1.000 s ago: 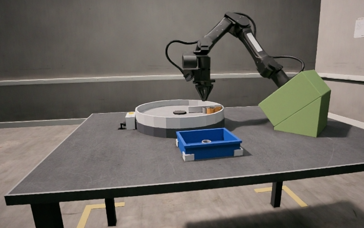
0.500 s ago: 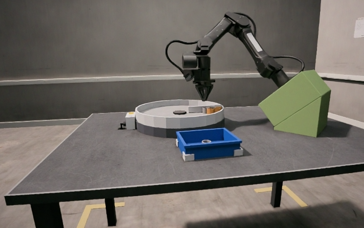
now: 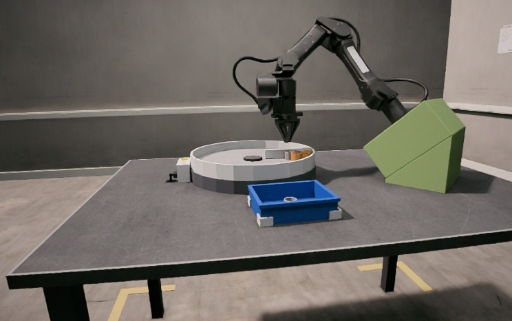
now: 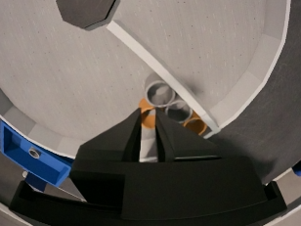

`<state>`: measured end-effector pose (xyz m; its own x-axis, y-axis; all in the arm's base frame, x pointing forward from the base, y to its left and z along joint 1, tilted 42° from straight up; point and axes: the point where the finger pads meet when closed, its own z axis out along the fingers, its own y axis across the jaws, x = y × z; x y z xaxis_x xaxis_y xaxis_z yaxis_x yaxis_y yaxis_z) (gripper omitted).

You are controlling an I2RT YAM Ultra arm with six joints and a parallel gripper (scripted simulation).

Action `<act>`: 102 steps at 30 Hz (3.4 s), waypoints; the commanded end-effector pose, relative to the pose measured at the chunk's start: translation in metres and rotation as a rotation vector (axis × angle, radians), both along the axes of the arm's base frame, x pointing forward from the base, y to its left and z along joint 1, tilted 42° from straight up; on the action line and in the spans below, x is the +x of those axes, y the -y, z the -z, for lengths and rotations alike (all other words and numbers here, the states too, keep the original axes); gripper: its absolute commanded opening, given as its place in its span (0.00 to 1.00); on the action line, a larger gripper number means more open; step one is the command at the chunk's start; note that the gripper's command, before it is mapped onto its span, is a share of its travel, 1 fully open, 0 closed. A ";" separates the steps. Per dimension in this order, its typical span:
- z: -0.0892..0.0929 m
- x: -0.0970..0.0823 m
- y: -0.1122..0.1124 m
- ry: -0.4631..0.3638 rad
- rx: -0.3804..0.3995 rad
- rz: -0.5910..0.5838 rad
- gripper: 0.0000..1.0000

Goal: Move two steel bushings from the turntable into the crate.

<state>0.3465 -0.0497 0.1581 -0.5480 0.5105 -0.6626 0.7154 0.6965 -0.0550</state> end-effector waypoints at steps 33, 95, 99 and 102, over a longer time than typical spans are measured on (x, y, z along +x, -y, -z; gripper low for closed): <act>0.013 0.015 0.003 0.019 -0.001 -0.023 0.13; 0.005 0.018 0.008 0.037 0.003 -0.016 0.13; 0.006 0.018 0.008 0.034 0.003 -0.016 0.13; 0.006 0.018 0.008 0.034 0.003 -0.016 0.13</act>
<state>0.3551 -0.0599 0.1393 -0.5563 0.5045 -0.6603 0.7097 0.7018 -0.0618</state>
